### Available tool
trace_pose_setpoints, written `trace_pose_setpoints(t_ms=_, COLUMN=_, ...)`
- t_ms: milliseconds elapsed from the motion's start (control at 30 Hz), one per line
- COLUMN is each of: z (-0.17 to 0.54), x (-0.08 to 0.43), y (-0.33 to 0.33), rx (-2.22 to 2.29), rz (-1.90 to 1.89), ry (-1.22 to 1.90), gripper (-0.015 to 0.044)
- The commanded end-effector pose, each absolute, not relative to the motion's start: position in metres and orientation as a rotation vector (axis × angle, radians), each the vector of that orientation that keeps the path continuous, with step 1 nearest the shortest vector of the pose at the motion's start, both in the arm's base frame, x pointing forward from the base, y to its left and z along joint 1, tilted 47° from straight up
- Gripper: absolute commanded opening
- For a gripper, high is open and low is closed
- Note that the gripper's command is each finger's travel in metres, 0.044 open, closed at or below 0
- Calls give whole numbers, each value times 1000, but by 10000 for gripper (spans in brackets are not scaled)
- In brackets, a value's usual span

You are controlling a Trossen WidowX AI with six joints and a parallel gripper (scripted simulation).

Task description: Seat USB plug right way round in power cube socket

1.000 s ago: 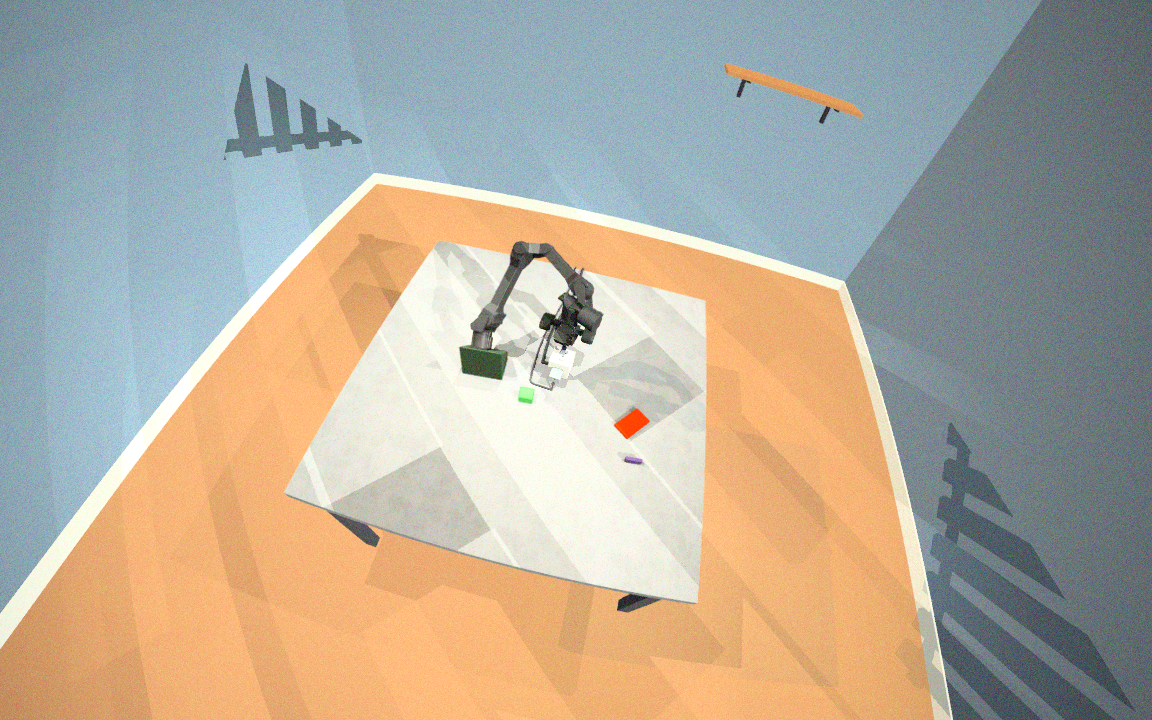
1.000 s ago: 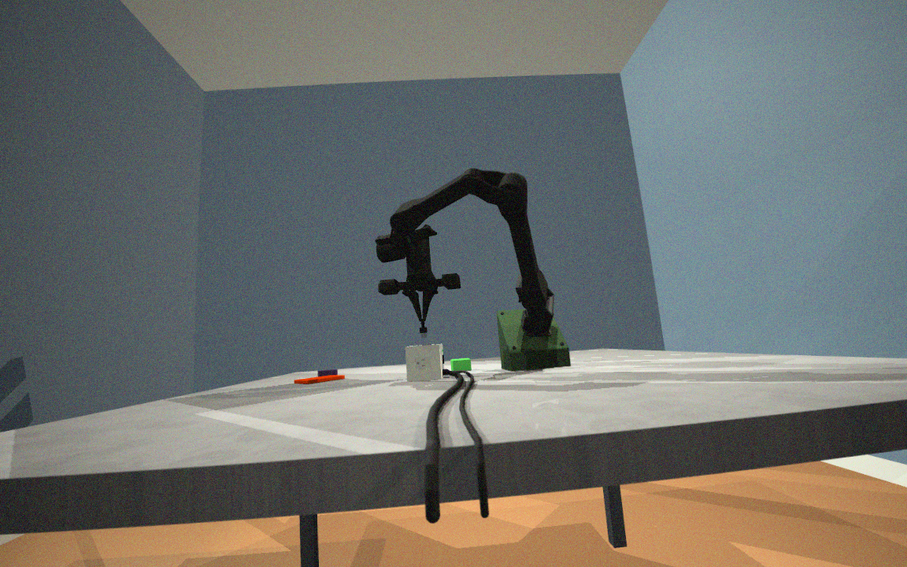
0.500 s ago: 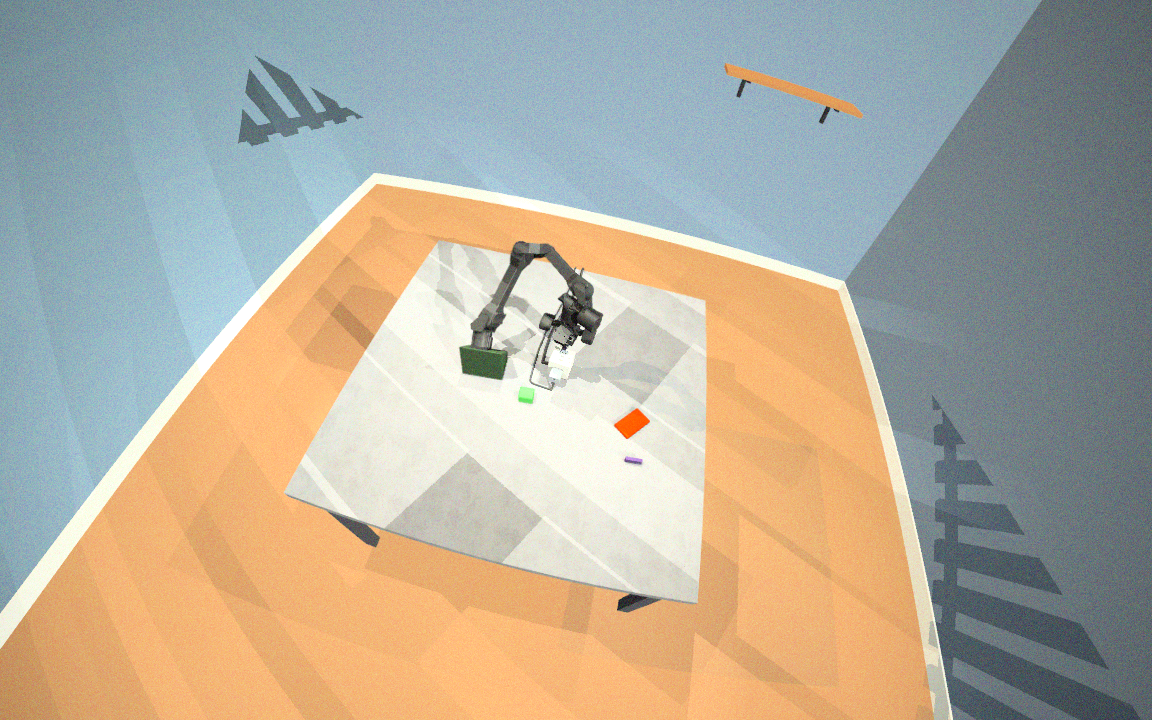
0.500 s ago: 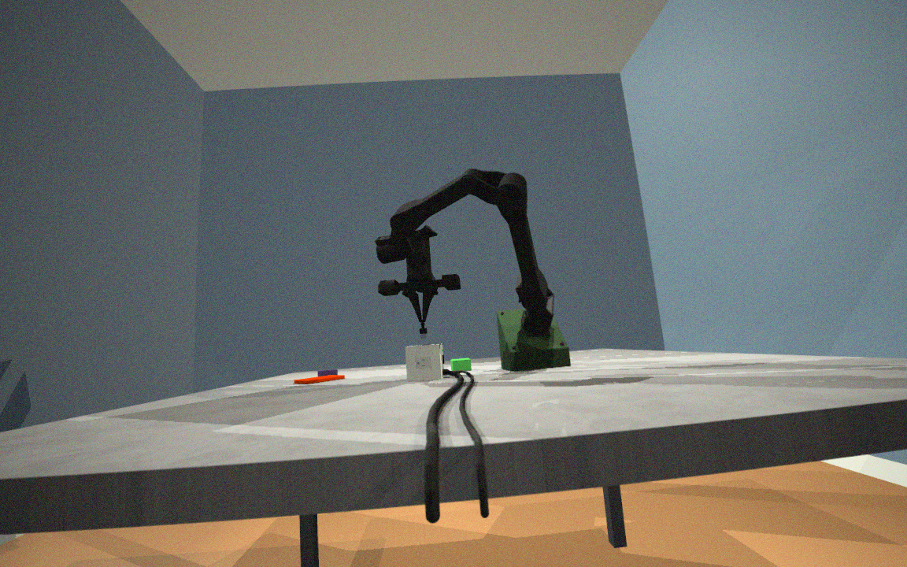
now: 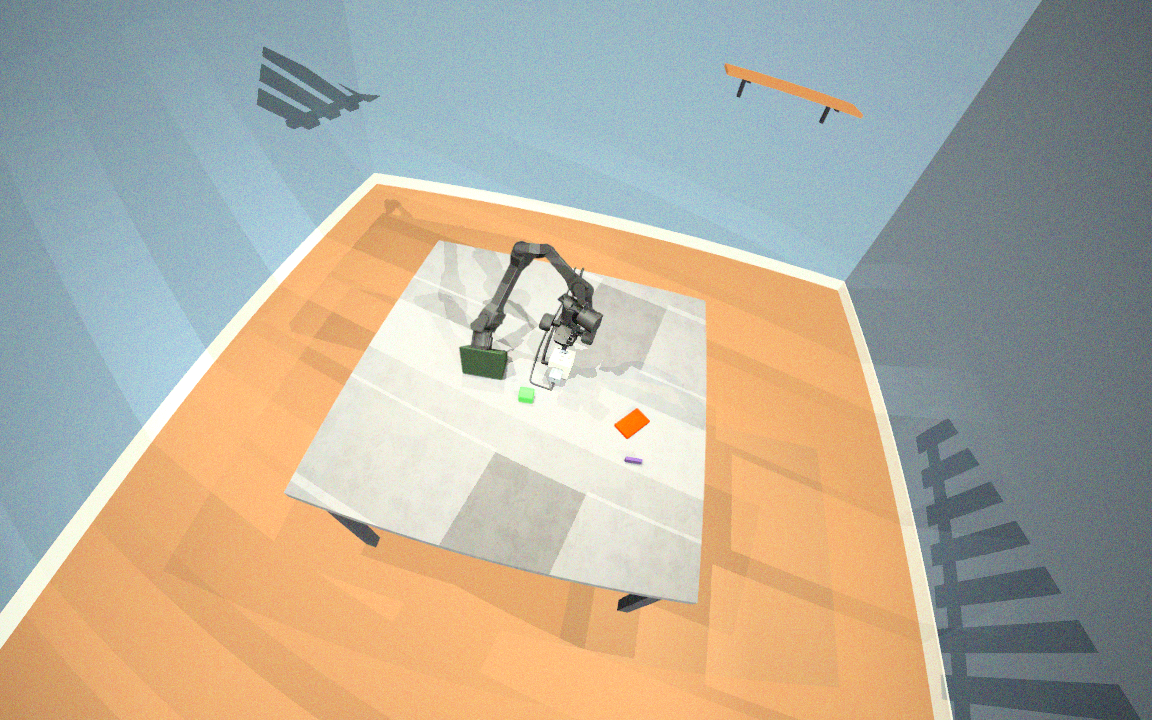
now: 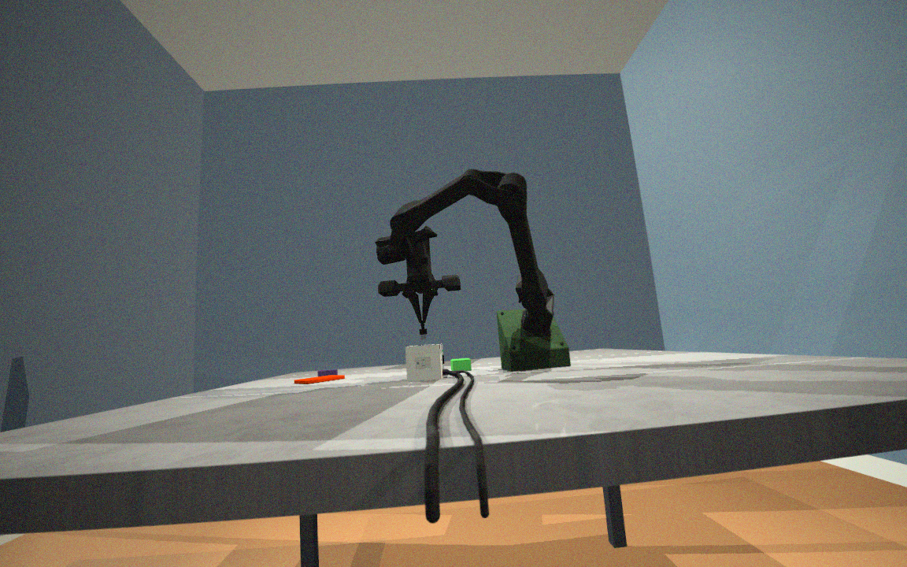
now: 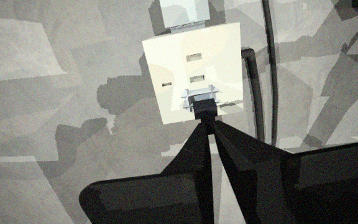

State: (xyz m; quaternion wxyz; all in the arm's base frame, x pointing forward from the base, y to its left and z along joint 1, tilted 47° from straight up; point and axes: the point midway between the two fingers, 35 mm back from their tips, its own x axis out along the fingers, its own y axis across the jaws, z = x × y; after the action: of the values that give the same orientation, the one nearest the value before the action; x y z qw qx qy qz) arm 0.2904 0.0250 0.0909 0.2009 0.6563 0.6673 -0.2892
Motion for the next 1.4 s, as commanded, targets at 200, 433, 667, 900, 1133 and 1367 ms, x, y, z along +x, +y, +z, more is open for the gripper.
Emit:
trace_pose_setpoints(t_ms=200, z=91, x=291, y=27, rx=1846, rz=-801, ry=1869, gripper=0)
trace_pose_setpoints(t_ms=433, z=90, x=291, y=28, rx=1850, rz=-797, ry=1872, gripper=0)
trace_pose_setpoints(t_ms=667, z=90, x=291, y=29, rx=1854, rz=-794, ry=1875, gripper=0)
trace_pose_setpoints(t_ms=900, z=90, x=291, y=29, rx=1859, rz=-790, ry=1878, gripper=0)
trace_pose_setpoints(t_ms=1133, z=90, x=291, y=30, rx=1863, rz=-786, ry=1881, gripper=0)
trace_pose_setpoints(t_ms=1367, z=90, x=291, y=31, rx=1867, rz=-782, ry=1884, gripper=0)
